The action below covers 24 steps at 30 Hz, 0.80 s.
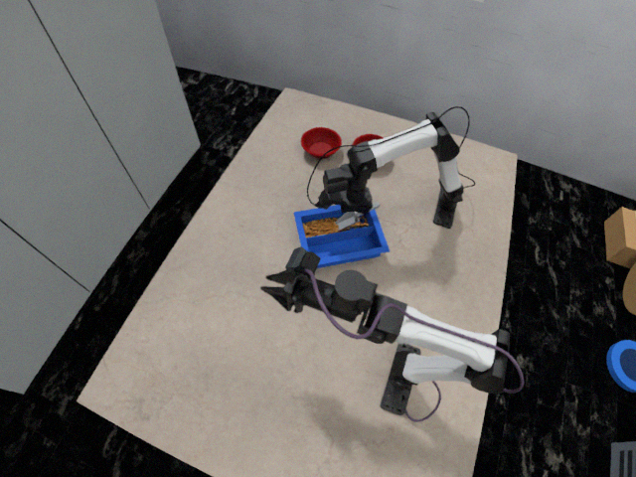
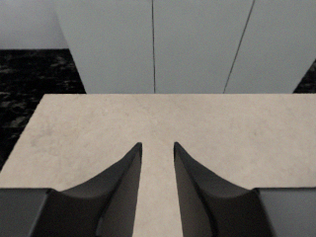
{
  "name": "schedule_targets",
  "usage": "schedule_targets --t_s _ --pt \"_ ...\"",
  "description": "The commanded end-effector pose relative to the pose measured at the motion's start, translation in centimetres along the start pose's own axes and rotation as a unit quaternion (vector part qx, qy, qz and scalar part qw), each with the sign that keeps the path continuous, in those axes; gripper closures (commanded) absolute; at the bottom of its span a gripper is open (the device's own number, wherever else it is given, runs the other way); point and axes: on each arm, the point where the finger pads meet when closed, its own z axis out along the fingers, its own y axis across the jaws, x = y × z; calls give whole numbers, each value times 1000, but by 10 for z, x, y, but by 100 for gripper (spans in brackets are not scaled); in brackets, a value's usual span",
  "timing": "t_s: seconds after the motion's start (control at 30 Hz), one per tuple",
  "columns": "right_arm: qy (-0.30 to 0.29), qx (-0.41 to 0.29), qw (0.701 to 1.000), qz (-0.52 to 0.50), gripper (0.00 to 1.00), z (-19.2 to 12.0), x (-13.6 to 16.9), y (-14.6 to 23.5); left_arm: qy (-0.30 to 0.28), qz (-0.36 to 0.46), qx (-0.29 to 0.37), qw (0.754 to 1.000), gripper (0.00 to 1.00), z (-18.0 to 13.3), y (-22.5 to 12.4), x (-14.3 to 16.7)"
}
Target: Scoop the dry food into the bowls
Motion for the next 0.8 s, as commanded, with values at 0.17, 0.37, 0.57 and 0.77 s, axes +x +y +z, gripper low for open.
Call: schedule_targets --t_s 0.17,0.37,0.57,0.77 --pt "-23 2 1000 3 100 -11 -9 -4 7 -67 52 996 73 18 -30 25" --pt "-23 2 1000 3 100 -11 -9 -4 9 -137 102 985 73 30 -58 46" --pt "-23 2 1000 3 100 -11 -9 -4 24 -179 125 976 73 35 -73 68" --pt "-23 2 1000 3 100 -11 -9 -4 56 -244 169 953 73 36 -102 102"
